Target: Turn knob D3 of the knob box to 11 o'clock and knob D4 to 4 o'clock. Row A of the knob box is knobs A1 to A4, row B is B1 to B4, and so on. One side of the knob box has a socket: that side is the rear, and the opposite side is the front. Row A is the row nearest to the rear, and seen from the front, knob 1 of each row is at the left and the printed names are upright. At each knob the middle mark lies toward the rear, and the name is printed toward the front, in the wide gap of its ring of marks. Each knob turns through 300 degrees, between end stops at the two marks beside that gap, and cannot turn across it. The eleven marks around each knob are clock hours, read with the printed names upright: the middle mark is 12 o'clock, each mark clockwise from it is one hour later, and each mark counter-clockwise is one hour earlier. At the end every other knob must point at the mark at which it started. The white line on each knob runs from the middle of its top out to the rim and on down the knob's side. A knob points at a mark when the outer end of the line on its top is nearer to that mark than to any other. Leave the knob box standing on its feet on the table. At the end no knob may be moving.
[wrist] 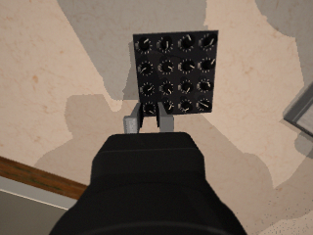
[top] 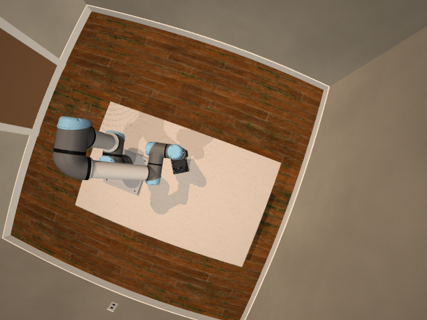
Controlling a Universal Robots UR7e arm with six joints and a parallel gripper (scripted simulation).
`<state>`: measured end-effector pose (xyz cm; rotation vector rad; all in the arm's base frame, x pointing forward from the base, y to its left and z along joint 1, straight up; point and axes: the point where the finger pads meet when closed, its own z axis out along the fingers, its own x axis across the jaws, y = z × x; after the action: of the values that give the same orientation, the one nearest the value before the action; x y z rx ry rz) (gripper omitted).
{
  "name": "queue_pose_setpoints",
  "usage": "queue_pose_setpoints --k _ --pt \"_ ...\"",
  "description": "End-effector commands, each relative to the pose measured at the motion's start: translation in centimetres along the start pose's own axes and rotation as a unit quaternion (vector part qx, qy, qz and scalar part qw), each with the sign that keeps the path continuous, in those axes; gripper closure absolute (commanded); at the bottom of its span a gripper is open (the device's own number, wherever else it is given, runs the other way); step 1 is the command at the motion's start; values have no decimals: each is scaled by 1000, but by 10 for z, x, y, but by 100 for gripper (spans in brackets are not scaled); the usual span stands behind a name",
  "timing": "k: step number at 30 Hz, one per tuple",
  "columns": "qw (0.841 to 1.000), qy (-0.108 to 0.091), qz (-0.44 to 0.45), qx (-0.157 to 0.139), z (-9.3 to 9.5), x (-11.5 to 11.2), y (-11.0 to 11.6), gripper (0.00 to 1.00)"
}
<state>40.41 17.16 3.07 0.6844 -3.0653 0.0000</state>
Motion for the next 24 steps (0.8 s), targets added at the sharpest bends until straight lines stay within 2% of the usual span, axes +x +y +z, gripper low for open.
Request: queue_pose_setpoints --k 1,9,24 --pt "1000 -3 0 1 -16 -2 0 54" --pt "1000 -3 0 1 -34 -2 0 54" --pt "1000 -2 0 1 -34 -1 0 54"
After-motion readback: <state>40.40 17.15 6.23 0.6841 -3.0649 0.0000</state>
